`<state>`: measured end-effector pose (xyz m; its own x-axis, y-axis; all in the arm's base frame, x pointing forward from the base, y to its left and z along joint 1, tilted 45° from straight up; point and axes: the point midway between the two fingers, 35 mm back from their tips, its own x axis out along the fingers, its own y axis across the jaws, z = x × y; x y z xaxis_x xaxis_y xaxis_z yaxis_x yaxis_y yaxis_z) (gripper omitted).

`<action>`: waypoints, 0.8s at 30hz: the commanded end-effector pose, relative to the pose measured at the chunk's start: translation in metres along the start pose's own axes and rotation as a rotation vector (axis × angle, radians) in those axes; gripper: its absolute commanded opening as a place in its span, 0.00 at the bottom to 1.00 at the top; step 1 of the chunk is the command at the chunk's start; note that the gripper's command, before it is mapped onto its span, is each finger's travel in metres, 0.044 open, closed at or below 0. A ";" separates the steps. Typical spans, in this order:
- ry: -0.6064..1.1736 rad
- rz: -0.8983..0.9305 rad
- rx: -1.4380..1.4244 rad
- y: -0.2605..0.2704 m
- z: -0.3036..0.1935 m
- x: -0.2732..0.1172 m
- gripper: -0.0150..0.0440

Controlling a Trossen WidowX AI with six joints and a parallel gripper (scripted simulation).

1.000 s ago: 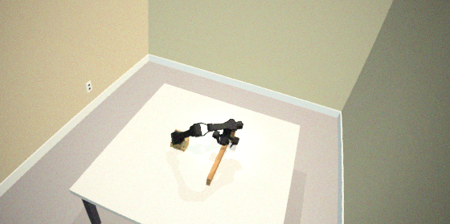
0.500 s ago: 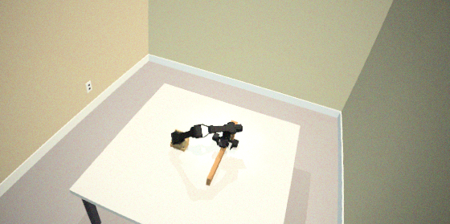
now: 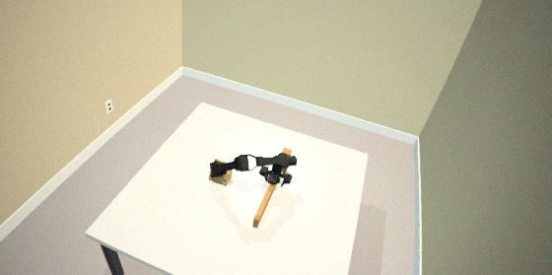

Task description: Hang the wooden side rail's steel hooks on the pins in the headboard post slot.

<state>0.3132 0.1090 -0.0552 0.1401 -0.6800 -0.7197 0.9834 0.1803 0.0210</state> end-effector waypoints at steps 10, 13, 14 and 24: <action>-0.006 -0.004 -0.005 -0.002 0.001 0.006 0.64; -0.006 -0.004 -0.005 -0.002 0.001 0.006 0.51; -0.006 -0.004 -0.005 -0.002 0.001 0.006 0.47; -0.006 -0.004 -0.005 -0.002 0.001 0.006 0.25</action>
<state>0.3123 0.1040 -0.0587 0.1354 -0.6830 -0.7177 0.9839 0.1778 0.0165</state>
